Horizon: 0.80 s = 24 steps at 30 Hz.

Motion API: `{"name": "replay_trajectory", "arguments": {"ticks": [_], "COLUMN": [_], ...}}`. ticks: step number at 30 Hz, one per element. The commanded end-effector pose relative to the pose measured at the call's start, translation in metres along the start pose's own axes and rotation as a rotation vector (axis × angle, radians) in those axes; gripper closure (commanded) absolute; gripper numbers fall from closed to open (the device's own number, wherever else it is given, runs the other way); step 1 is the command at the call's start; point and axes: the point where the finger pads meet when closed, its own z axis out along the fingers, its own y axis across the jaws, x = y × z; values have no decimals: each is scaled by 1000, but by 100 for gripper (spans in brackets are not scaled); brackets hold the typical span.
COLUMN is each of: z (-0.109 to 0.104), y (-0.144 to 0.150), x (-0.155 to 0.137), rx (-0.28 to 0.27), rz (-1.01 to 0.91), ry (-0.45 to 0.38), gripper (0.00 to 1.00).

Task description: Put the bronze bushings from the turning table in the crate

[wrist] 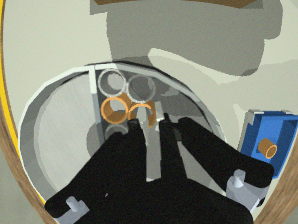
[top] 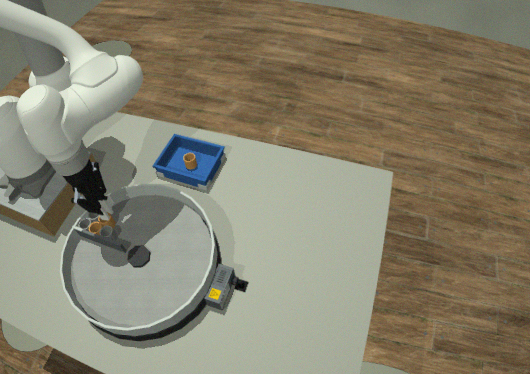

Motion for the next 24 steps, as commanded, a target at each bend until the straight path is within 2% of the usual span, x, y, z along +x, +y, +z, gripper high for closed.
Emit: {"name": "replay_trajectory", "arguments": {"ticks": [1, 2, 3, 24], "z": [2, 2, 2, 2], "y": [2, 2, 2, 2], "x": [0, 0, 0, 0], "rx": [-3, -3, -3, -3], "rz": [-2, -2, -2, -2], "ry": [-2, -2, -2, -2], "gripper": [90, 90, 100, 100]}}
